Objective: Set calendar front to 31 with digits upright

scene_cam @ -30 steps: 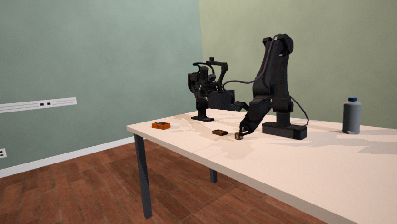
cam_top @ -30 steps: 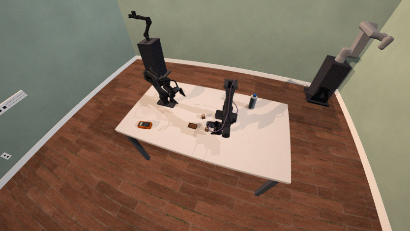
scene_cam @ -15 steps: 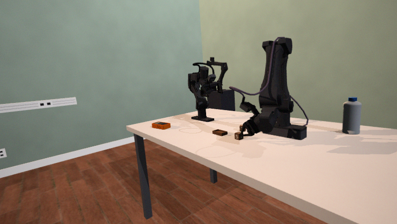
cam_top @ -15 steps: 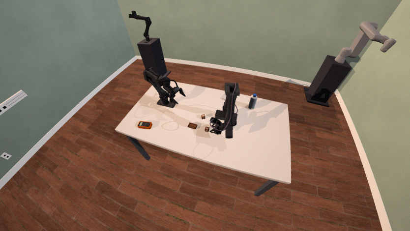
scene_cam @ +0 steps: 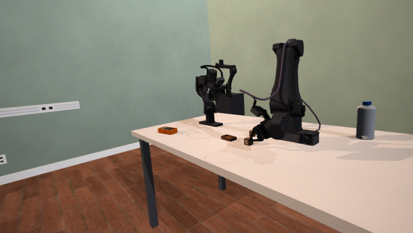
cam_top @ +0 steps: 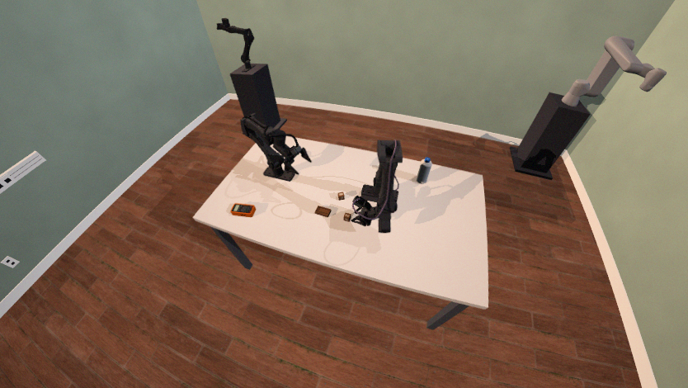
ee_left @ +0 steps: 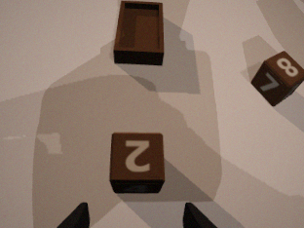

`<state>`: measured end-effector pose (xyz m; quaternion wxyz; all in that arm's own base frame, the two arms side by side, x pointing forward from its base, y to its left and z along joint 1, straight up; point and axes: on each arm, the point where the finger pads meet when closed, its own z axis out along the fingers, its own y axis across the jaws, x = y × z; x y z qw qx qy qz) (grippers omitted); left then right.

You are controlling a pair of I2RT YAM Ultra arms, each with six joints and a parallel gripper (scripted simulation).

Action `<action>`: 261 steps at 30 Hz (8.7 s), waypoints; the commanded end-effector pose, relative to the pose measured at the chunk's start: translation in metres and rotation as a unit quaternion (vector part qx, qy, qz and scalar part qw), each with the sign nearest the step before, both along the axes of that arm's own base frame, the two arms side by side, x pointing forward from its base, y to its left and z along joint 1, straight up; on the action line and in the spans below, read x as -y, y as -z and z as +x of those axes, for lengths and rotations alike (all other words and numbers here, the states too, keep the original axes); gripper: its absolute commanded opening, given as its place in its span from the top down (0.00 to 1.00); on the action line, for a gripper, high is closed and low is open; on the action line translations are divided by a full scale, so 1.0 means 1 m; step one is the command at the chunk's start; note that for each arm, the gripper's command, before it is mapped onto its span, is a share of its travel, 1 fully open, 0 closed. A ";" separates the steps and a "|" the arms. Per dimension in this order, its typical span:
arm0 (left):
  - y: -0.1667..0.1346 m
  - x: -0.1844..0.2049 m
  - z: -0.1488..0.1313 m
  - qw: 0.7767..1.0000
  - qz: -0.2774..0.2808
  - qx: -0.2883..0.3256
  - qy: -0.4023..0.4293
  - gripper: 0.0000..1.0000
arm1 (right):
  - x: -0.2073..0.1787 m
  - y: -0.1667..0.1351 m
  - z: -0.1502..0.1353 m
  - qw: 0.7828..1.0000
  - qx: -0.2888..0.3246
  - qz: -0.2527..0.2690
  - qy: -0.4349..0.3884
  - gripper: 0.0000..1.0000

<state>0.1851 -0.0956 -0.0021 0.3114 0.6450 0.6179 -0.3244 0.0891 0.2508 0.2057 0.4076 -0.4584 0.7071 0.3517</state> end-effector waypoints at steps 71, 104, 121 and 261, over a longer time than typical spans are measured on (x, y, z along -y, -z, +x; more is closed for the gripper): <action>0.002 0.039 0.007 1.000 -0.019 0.010 -0.004 0.74 | 0.002 -0.015 0.004 1.000 0.009 0.024 0.009 0.00; 0.009 0.035 0.001 0.999 0.012 -0.023 -0.029 0.74 | 0.002 -0.015 0.004 1.000 0.009 0.024 0.009 0.00; -0.001 0.042 0.025 0.932 0.112 -0.287 -0.193 0.74 | 0.002 -0.015 0.004 1.000 0.009 0.024 0.009 0.00; -0.034 0.018 0.042 0.356 0.382 -0.592 -0.614 0.00 | 0.002 -0.015 0.004 1.000 0.009 0.024 0.009 0.00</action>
